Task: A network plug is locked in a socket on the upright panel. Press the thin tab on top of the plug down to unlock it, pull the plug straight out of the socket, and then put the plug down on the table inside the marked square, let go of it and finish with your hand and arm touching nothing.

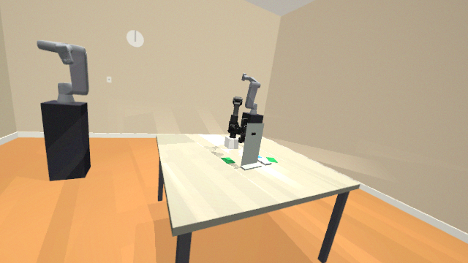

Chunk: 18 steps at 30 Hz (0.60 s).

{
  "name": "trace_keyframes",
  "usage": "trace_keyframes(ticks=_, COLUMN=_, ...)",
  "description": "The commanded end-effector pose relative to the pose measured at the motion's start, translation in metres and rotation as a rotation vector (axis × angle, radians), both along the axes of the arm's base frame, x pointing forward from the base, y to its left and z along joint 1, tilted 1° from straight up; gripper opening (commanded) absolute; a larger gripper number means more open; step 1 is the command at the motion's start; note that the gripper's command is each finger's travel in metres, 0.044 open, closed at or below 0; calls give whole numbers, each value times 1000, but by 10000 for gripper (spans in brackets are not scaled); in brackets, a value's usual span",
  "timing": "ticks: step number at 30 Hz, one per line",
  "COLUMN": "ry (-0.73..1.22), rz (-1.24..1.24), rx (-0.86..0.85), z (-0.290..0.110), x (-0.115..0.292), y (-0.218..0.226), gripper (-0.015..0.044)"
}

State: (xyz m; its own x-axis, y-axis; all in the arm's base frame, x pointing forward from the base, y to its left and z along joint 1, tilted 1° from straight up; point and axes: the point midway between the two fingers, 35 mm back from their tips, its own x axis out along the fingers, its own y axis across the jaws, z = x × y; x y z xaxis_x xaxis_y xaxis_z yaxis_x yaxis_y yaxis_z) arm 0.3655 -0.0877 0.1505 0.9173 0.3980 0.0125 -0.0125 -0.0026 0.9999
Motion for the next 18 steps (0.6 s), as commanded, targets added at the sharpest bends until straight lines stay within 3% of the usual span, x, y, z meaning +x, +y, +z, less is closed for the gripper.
trace_keyframes(ticks=1, ry=3, rz=-3, rx=4, z=0, x=1, y=0, gripper=70)
trace_keyframes(ticks=11, ry=3, rz=-3, rx=4, z=0, x=1, y=0, gripper=4)
trace_keyframes(ticks=18, ry=3, rz=-3, rx=4, z=0, x=0, y=0, gripper=0)
